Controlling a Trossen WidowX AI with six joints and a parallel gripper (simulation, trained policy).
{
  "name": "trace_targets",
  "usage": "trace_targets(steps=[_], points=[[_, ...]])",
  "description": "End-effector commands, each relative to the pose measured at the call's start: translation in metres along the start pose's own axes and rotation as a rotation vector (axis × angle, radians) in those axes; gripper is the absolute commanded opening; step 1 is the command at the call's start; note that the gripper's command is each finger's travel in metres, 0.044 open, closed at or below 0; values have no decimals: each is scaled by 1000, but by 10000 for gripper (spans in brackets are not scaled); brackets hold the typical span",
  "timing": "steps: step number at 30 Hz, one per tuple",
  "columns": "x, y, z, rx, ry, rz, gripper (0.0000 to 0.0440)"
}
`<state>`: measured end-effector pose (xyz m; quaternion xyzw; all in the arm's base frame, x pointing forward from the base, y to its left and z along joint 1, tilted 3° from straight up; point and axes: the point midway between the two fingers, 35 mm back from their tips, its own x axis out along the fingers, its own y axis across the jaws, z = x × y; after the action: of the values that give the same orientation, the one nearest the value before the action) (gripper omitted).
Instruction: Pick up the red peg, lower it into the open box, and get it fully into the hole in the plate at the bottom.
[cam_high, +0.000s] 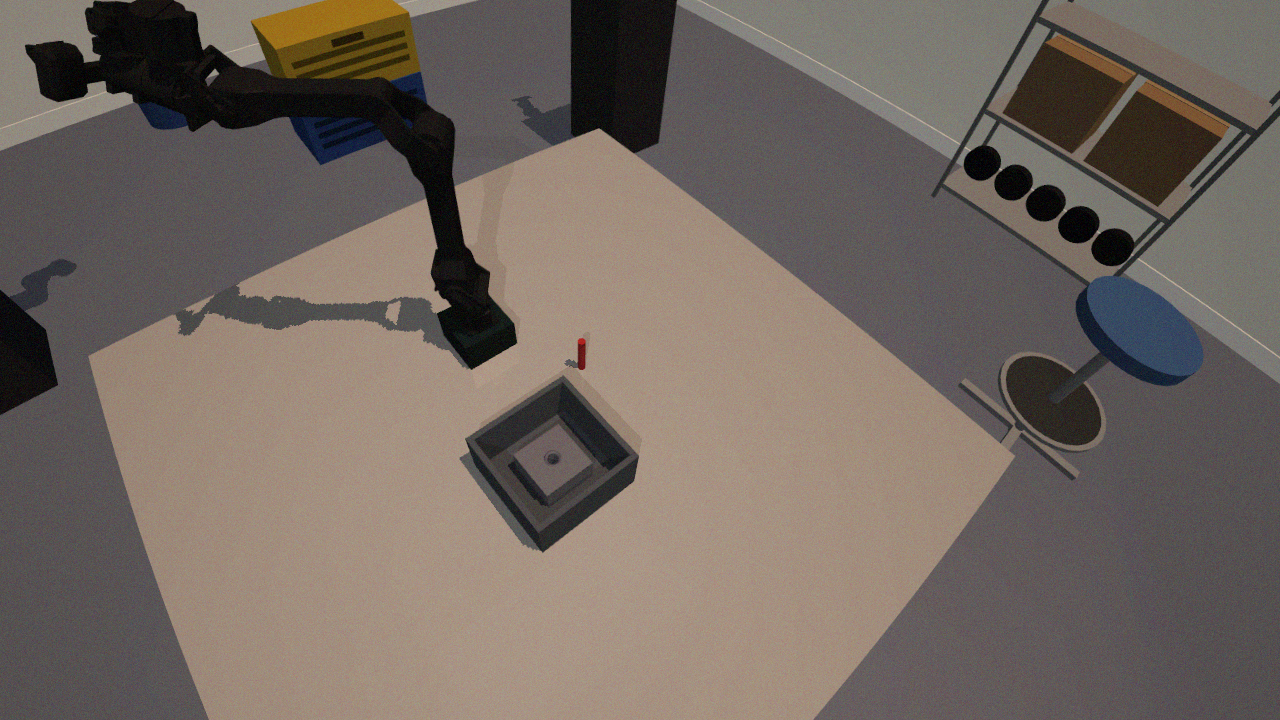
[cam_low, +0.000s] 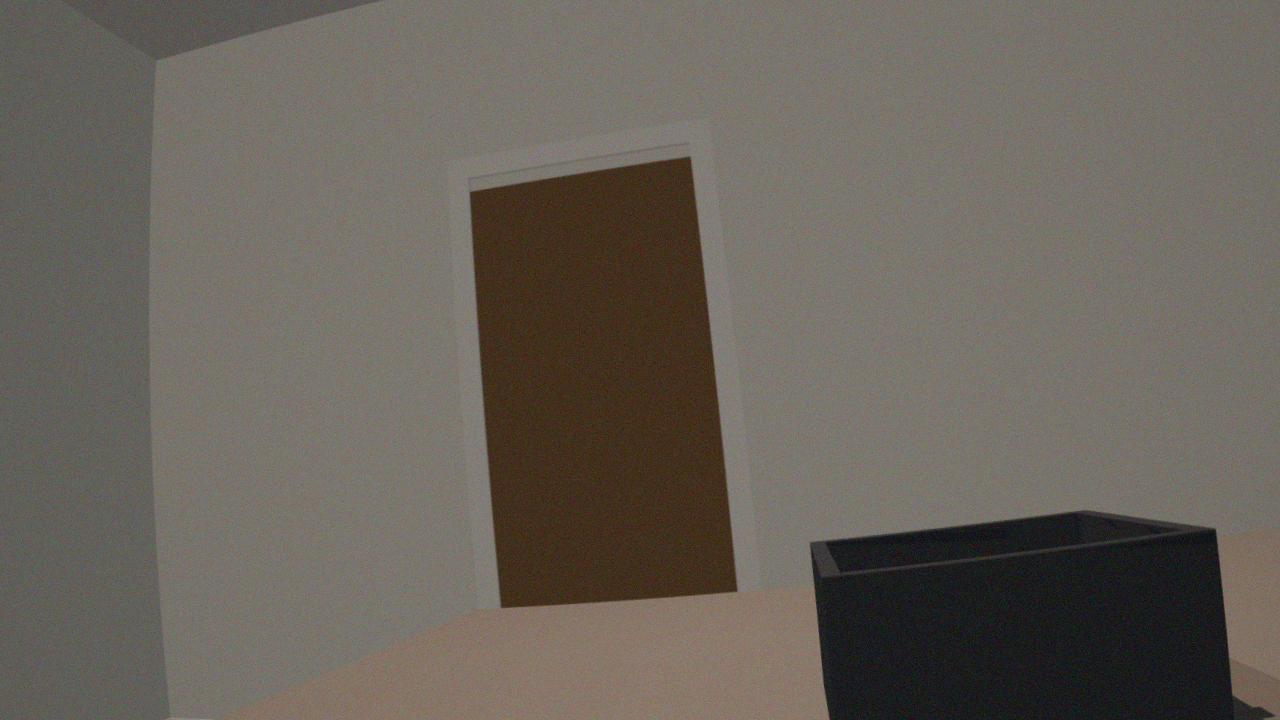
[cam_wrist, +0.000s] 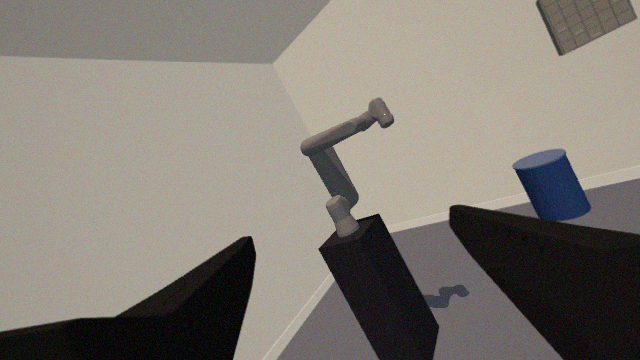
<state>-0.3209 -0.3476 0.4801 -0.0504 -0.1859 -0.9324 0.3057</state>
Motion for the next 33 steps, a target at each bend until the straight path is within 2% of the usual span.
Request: trace_targets(steps=[1,7,14,23,33], points=[[-4,18,-38,-2,98,14,440],[-31,62,-108,-27,297,63,440],[-84,112,-183,-92,519,132,440],[-184,164,-253,-224,767,247,440],[-309,198,-286,-395,954,415,440]])
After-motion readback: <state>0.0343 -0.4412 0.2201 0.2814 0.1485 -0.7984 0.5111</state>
